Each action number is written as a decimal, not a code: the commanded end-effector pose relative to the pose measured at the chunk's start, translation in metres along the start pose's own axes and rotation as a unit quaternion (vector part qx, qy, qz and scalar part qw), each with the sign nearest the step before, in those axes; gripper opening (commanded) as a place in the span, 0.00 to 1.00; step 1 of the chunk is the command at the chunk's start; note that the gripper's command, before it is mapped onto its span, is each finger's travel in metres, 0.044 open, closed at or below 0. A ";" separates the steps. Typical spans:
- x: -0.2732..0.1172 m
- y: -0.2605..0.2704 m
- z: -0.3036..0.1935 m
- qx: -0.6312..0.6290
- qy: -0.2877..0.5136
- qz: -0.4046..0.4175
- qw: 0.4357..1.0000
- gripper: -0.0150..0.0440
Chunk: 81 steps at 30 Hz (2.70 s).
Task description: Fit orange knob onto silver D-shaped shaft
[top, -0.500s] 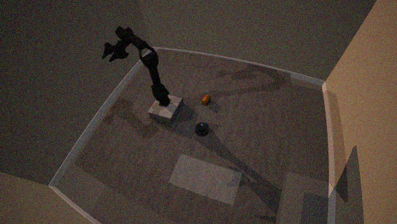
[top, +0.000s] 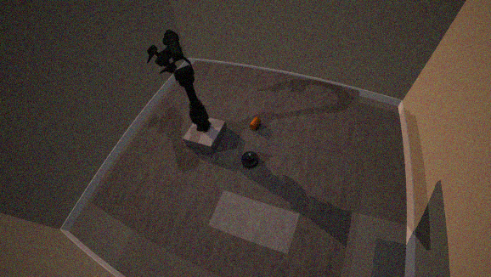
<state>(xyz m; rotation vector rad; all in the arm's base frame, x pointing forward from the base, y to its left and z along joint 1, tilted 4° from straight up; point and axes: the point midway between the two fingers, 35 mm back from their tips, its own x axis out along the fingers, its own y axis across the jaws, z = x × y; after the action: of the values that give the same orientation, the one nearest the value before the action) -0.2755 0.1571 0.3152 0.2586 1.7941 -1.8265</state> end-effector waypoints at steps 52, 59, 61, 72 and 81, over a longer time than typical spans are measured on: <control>-0.322 0.460 0.076 0.245 -0.021 -0.512 -0.823 1.00; -0.317 0.489 0.146 -0.063 -0.144 -0.483 -0.861 1.00; -0.312 0.495 0.166 -0.153 -0.177 -0.467 -0.853 1.00; -0.307 0.498 0.173 -0.202 -0.196 -0.456 -0.845 1.00; -0.294 0.518 0.170 -0.202 -0.196 -0.455 -0.845 1.00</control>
<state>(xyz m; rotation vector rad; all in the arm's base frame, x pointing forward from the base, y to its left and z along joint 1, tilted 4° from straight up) 0.2721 0.0954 0.0363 1.4566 1.1202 -1.4304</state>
